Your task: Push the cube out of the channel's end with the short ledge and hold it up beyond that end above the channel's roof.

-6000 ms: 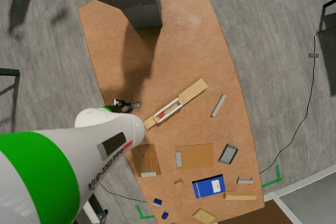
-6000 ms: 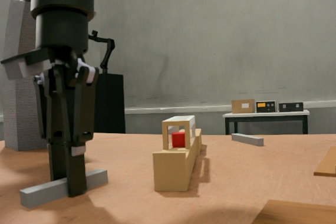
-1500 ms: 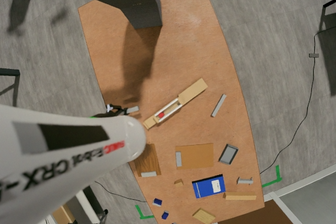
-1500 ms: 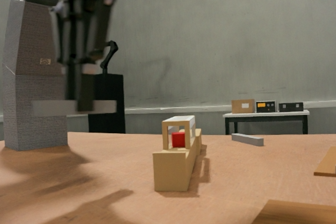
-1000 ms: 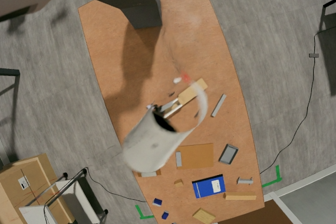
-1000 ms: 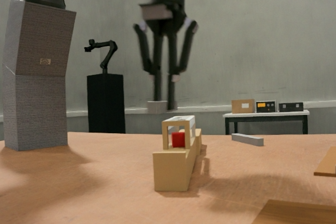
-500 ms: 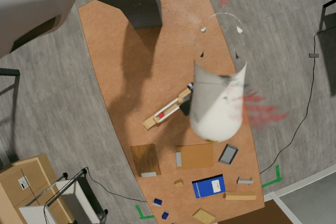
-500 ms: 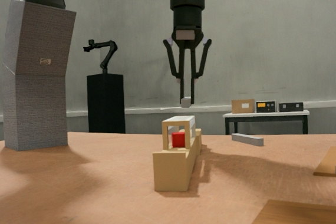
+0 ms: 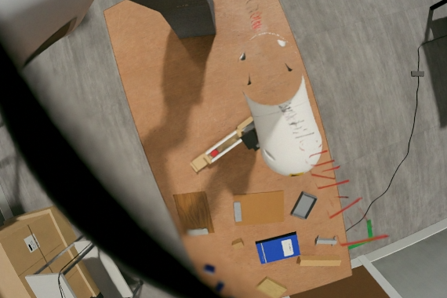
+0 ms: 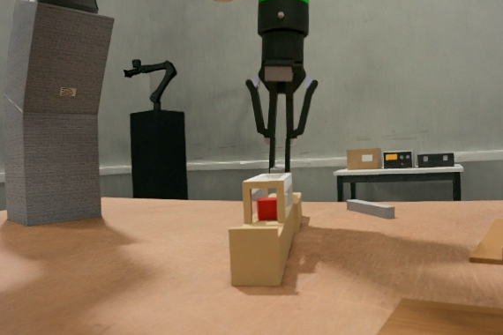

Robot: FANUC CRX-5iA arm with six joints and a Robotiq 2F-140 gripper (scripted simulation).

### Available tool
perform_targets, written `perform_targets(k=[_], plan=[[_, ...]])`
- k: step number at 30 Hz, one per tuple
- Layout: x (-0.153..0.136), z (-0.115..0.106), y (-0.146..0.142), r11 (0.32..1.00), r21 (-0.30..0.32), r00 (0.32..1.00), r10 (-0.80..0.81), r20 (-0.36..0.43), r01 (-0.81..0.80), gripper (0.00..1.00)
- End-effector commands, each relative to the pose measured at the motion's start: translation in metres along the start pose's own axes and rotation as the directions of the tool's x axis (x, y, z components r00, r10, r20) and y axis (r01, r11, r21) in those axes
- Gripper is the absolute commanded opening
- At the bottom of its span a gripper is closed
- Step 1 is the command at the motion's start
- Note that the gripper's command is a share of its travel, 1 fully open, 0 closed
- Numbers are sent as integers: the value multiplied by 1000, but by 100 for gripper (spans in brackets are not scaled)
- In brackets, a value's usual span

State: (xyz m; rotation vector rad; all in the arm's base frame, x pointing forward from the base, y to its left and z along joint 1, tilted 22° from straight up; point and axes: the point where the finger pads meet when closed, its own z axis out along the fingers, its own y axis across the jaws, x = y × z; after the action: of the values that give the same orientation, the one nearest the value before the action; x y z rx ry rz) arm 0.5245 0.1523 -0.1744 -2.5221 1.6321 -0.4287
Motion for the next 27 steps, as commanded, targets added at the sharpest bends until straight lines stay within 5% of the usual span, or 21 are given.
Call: perform_targets(k=[1, 27], plan=[[1, 7, -2, 997, 78, 1000, 4, -26, -2, 10], [1, 32, -4, 997, 78, 1000, 4, -26, -2, 10]])
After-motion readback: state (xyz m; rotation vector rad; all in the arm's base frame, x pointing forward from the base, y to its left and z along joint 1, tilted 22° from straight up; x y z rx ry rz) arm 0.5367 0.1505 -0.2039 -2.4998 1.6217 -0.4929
